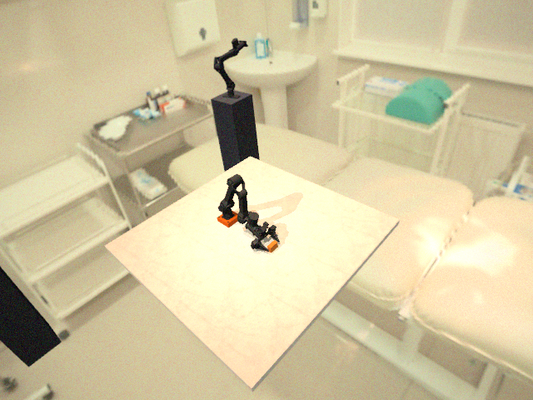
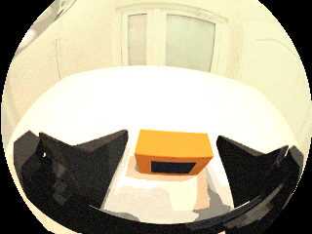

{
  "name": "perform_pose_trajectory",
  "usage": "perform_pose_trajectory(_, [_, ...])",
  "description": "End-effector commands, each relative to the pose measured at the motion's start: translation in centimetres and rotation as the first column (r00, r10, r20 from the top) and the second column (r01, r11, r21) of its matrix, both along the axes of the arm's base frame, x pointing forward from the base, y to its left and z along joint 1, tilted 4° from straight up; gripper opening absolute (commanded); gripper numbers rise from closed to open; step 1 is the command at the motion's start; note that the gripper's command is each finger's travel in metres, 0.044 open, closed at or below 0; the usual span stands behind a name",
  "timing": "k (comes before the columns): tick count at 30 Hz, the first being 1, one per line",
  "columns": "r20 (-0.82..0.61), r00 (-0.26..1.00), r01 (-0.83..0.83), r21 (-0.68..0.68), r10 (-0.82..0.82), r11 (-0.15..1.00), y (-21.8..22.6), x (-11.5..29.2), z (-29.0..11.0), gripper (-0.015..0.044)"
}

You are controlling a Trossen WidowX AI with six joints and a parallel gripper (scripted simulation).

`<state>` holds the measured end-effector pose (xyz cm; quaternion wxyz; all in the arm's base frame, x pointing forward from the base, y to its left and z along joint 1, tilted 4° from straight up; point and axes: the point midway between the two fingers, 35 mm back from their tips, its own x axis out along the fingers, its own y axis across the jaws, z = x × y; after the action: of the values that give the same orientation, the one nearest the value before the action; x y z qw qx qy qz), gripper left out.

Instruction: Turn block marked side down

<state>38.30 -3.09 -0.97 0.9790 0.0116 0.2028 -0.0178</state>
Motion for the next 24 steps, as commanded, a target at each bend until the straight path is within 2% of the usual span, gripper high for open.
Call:
perform_pose_trajectory(1, [0.001,1.000,-0.002,0.005,0.002,1.000,0.1,0.0,0.0,0.0440])
perform_pose_trajectory(6, [-0.024,1.000,-0.002,0.006,0.002,1.000,0.0,0.3,-0.1,0.0440])
perform_pose_trajectory(14, [-0.314,0.949,-0.002,0.017,0.007,1.000,-0.3,1.9,1.7,0.0440])
perform_pose_trajectory(20, [-0.522,0.853,-0.003,0.027,0.017,1.000,-0.1,-0.4,6.1,0.0440])
perform_pose_trajectory(24, [-0.571,0.821,-0.004,0.030,0.021,1.000,0.0,-1.6,7.5,0.0440])
